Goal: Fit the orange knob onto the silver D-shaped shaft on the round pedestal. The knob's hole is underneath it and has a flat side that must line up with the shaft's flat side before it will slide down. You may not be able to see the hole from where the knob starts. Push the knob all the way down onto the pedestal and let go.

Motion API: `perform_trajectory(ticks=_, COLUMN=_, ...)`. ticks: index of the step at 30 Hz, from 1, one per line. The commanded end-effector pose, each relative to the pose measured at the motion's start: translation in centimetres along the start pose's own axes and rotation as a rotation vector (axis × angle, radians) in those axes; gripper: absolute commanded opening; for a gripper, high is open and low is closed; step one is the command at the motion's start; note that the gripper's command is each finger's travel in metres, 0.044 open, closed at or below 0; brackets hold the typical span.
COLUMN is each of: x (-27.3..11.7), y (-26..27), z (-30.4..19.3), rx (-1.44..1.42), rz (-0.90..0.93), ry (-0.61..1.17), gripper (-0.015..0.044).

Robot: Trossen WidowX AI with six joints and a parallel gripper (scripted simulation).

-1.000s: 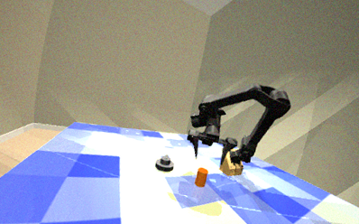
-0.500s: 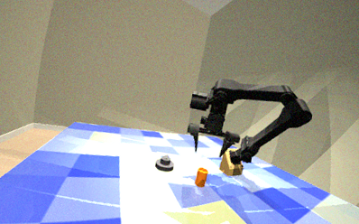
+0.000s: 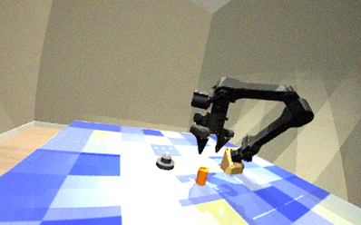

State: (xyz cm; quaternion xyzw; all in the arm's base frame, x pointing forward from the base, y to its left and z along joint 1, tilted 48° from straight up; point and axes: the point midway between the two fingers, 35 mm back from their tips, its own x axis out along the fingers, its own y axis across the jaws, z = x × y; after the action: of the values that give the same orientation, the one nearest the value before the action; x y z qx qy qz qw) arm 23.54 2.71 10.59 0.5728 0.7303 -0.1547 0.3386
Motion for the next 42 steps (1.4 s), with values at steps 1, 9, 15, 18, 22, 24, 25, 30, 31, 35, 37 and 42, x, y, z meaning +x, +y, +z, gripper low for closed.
perform_trajectory(ticks=1, x=0.0, y=0.0, z=0.0, rx=-0.108, rz=-0.006, ry=-0.004, gripper=0.0440)
perform_trajectory(ticks=9, x=2.7, y=0.0, z=0.0, rx=-0.108, rz=-0.005, ry=-0.004, gripper=0.0440)
perform_trajectory(ticks=15, x=4.0, y=0.0, z=0.0, rx=-0.108, rz=-0.005, ry=-0.003, gripper=0.0440)
perform_trajectory(ticks=18, x=5.0, y=-0.1, z=0.1, rx=-0.109, rz=-0.004, ry=-0.003, gripper=0.0440)
perform_trajectory(ticks=22, x=5.2, y=-0.1, z=0.2, rx=-0.109, rz=-0.004, ry=-0.004, gripper=0.0440)
perform_trajectory(ticks=24, x=5.6, y=0.0, z=0.2, rx=-0.108, rz=-0.005, ry=-0.004, gripper=0.0440)
perform_trajectory(ticks=25, x=5.7, y=0.0, z=0.2, rx=-0.108, rz=-0.005, ry=-0.005, gripper=0.0440)
perform_trajectory(ticks=30, x=6.5, y=0.0, z=0.3, rx=-0.109, rz=-0.005, ry=-0.006, gripper=0.0440)
perform_trajectory(ticks=31, x=6.7, y=0.1, z=0.3, rx=-0.109, rz=-0.005, ry=-0.007, gripper=0.0440)
perform_trajectory(ticks=35, x=7.3, y=0.1, z=0.3, rx=-0.110, rz=-0.004, ry=-0.008, gripper=0.0440)
perform_trajectory(ticks=37, x=7.7, y=0.1, z=0.3, rx=-0.110, rz=-0.004, ry=-0.009, gripper=0.0440)
perform_trajectory(ticks=42, x=8.5, y=0.1, z=0.3, rx=-0.110, rz=-0.004, ry=-0.009, gripper=0.0440)
